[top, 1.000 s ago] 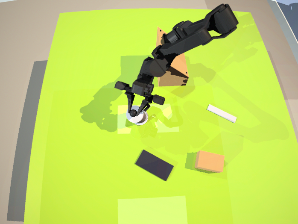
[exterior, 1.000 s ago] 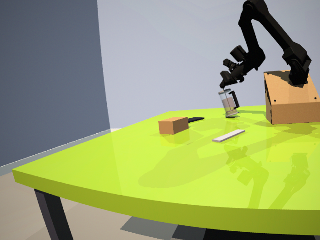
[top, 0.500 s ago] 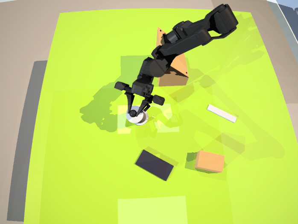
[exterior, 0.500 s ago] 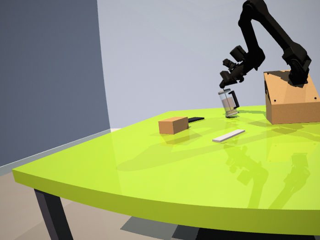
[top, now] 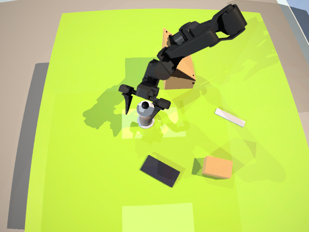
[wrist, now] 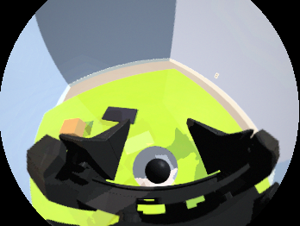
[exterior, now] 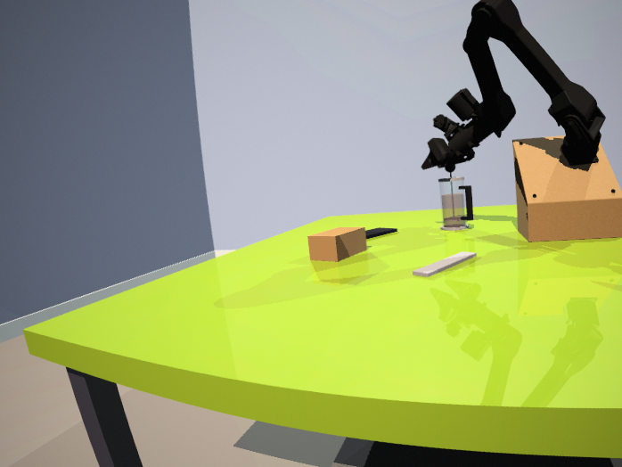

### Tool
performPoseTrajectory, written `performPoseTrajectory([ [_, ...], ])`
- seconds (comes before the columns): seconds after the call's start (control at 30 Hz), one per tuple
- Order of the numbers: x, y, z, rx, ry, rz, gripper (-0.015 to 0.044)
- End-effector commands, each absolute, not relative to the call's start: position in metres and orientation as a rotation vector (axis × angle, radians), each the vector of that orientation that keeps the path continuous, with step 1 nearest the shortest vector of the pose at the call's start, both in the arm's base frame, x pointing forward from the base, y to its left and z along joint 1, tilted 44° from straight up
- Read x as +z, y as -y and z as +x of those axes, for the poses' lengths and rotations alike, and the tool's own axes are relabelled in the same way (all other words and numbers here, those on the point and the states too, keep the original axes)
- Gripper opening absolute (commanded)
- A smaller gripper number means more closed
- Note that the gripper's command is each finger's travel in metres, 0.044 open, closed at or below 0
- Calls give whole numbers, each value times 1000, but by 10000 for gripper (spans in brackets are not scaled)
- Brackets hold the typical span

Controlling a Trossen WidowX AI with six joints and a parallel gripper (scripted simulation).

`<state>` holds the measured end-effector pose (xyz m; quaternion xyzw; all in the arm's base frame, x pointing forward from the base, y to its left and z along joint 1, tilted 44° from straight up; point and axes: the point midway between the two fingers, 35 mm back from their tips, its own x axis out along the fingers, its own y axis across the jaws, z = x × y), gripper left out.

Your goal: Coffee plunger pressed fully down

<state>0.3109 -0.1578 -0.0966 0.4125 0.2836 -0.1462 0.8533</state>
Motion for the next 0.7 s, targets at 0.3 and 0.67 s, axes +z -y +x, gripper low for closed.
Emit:
performPoseTrajectory([
  [0.3, -61, 182, 299, -312, -581, 840, 440],
  [0.67, -22, 188, 258, -307, -611, 875, 440],
])
